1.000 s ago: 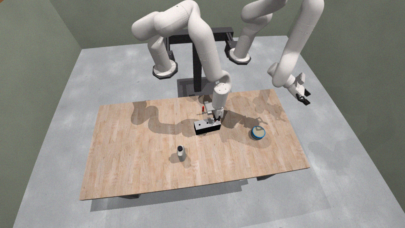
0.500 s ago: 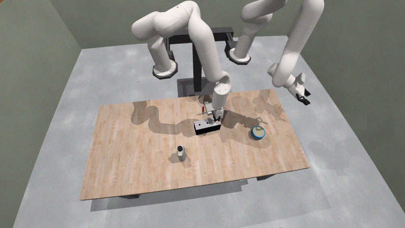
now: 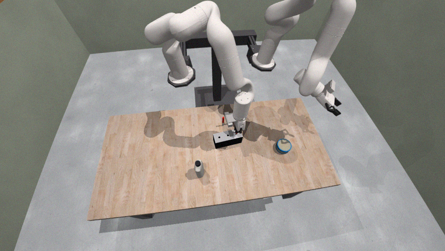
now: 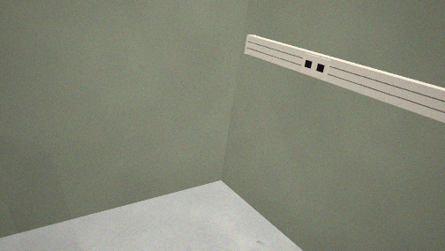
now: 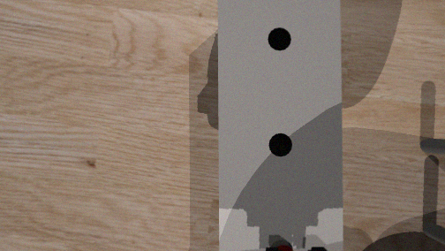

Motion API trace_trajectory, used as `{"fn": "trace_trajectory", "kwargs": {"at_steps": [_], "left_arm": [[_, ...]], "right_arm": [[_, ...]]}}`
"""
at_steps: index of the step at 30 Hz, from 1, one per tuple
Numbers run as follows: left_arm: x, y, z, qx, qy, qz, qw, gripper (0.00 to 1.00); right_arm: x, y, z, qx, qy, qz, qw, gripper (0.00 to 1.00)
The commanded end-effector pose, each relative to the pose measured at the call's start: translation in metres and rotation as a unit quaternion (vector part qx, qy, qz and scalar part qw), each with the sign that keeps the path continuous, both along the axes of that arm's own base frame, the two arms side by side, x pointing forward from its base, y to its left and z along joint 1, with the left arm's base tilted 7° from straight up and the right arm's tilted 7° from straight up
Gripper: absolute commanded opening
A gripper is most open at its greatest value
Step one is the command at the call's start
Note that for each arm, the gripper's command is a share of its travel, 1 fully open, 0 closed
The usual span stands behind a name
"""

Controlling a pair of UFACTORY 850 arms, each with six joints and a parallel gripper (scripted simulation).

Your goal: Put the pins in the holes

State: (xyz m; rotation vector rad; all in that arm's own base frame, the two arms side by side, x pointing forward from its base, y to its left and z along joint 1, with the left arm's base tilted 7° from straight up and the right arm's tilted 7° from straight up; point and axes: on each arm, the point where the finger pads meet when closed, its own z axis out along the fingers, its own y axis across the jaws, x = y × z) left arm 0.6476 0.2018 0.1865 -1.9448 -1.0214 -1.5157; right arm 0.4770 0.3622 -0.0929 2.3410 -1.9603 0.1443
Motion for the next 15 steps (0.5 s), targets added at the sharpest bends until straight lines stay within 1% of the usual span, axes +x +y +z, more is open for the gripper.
{"fn": "trace_trajectory", "kwargs": {"at_steps": [1, 7, 15], "left_arm": [[0.0006, 0.0, 0.0011, 0.0, -0.001, 0.0, 1.0, 1.0], [0.0006, 0.0, 0.0011, 0.0, -0.001, 0.0, 1.0, 1.0], [0.0006, 0.0, 0.0011, 0.0, -0.001, 0.0, 1.0, 1.0]], "right_arm": [[0.0009, 0.0007, 0.0009, 0.001, -0.001, 0.0, 1.0, 0.0], [0.0012, 0.0, -0.003, 0.001, -0.001, 0.0, 1.0, 0.0], [0.0012, 0.0, -0.003, 0.001, -0.001, 0.0, 1.0, 0.0]]}}
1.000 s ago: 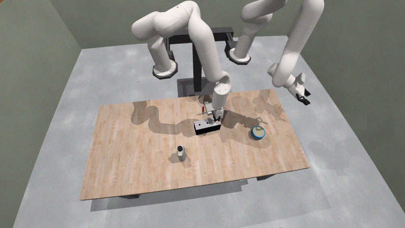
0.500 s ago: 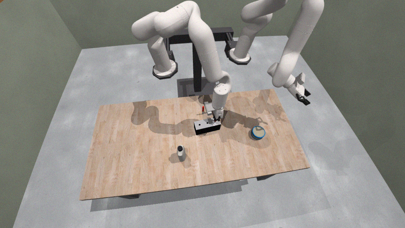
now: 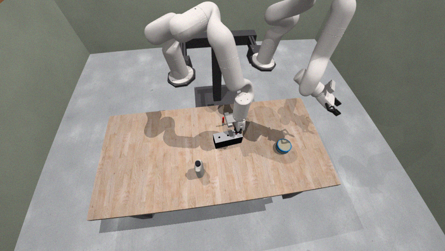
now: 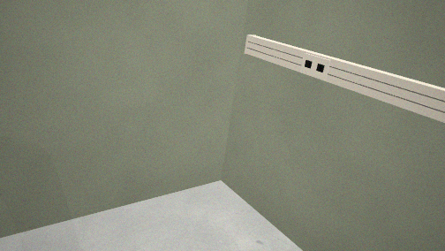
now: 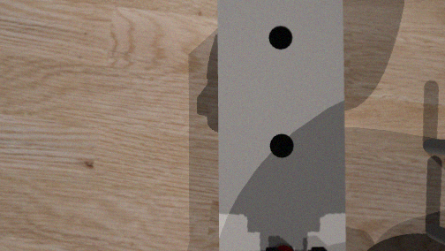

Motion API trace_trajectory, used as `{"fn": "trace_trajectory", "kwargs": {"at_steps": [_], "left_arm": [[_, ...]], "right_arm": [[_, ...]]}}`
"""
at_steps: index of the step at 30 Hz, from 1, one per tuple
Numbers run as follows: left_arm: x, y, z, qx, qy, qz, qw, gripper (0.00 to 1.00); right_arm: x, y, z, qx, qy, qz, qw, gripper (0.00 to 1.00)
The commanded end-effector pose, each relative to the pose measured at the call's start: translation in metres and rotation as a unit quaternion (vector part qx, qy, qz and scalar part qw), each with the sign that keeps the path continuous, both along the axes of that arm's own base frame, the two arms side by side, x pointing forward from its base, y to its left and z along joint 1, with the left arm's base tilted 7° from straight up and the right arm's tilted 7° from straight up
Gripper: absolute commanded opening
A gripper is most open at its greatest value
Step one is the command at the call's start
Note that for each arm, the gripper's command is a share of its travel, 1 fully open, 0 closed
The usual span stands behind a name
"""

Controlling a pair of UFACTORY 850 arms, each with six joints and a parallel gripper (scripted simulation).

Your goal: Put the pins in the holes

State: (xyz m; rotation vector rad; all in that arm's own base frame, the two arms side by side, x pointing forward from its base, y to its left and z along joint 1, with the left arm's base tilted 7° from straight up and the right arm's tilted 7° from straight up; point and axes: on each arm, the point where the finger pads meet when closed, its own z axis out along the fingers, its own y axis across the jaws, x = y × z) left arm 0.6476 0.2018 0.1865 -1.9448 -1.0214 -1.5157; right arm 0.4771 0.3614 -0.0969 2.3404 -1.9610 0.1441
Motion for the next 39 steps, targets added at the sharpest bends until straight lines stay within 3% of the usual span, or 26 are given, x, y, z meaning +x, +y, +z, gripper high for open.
{"fn": "trace_trajectory", "kwargs": {"at_steps": [1, 39], "left_arm": [[0.0006, 0.0, 0.0011, 0.0, -0.001, 0.0, 1.0, 1.0], [0.0006, 0.0, 0.0011, 0.0, -0.001, 0.0, 1.0, 1.0]], "right_arm": [[0.001, 0.0008, 0.001, 0.001, -0.001, 0.0, 1.0, 0.0], [0.0013, 0.0013, -0.0032, 0.001, -0.001, 0.0, 1.0, 0.0]]}}
